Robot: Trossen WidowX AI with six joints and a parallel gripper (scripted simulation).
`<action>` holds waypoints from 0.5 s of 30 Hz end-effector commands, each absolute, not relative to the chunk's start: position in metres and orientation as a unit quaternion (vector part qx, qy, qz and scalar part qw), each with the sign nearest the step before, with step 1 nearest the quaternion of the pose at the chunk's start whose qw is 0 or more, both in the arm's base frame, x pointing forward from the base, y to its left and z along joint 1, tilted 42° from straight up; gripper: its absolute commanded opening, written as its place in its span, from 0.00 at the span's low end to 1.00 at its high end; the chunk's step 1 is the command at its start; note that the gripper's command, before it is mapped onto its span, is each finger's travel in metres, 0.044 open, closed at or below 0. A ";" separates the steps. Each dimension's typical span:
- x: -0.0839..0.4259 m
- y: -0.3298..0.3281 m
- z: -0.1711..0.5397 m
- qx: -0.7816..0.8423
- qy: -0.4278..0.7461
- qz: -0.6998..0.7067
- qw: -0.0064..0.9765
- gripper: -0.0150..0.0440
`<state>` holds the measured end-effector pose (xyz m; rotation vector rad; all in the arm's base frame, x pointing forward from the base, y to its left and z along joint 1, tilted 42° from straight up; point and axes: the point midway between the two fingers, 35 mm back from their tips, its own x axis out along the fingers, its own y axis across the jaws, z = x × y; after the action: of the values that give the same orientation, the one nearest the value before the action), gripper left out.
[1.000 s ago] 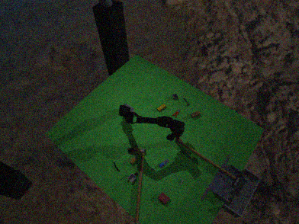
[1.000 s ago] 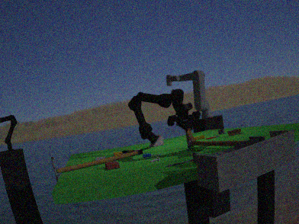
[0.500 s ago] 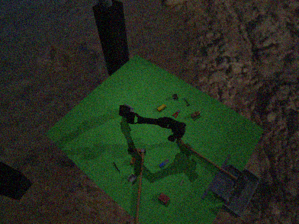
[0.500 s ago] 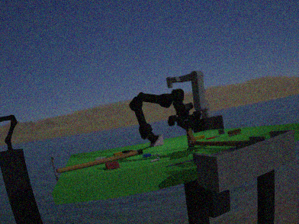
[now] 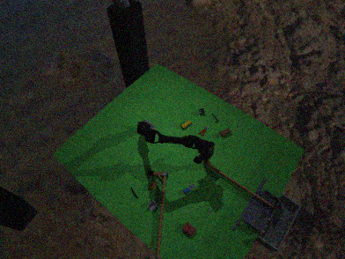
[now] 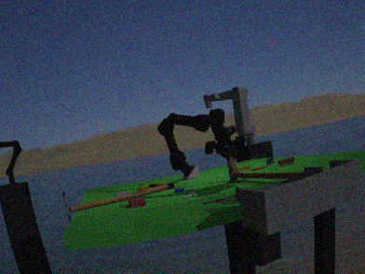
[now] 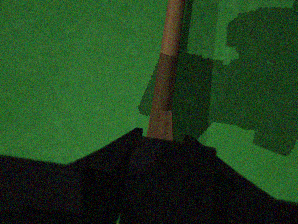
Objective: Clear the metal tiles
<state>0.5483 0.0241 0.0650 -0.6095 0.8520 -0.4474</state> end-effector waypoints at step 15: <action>0.533 0.032 0.066 -0.287 0.402 -0.211 0.844 0.25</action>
<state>0.5388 0.0257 0.0641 -0.6078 0.8548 -0.4482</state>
